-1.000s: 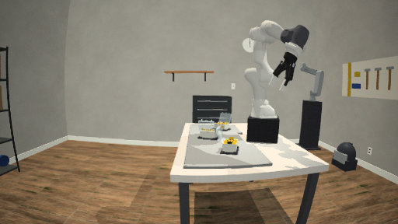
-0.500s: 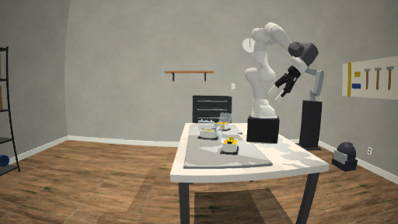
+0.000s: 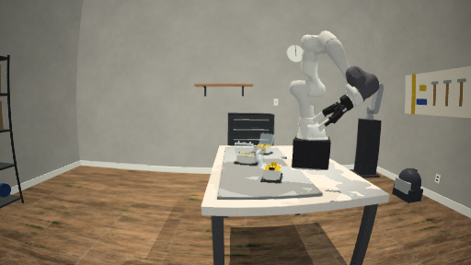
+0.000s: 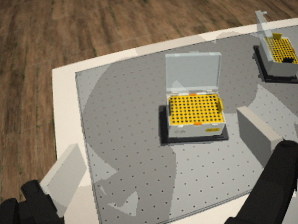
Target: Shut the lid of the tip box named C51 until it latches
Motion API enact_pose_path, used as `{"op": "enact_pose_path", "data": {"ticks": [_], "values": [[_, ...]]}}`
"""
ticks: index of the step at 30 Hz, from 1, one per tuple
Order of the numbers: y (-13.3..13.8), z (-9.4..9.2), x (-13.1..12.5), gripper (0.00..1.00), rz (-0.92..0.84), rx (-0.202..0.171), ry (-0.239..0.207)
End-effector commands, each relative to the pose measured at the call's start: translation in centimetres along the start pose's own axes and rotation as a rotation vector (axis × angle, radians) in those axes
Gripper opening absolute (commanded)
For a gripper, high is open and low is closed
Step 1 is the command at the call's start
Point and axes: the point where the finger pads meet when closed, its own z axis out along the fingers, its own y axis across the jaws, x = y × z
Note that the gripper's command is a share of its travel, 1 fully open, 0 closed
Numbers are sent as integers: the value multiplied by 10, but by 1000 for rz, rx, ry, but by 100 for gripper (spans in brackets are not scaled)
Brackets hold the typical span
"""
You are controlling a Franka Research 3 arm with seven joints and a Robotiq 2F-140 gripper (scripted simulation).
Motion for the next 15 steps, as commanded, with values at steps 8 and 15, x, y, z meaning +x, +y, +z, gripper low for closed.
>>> {"op": "enact_pose_path", "data": {"ticks": [8, 15], "values": [[23, 48, -3, 100, 151, -11, 172], [33, 69, -3, 100, 172, -12, 270]]}}
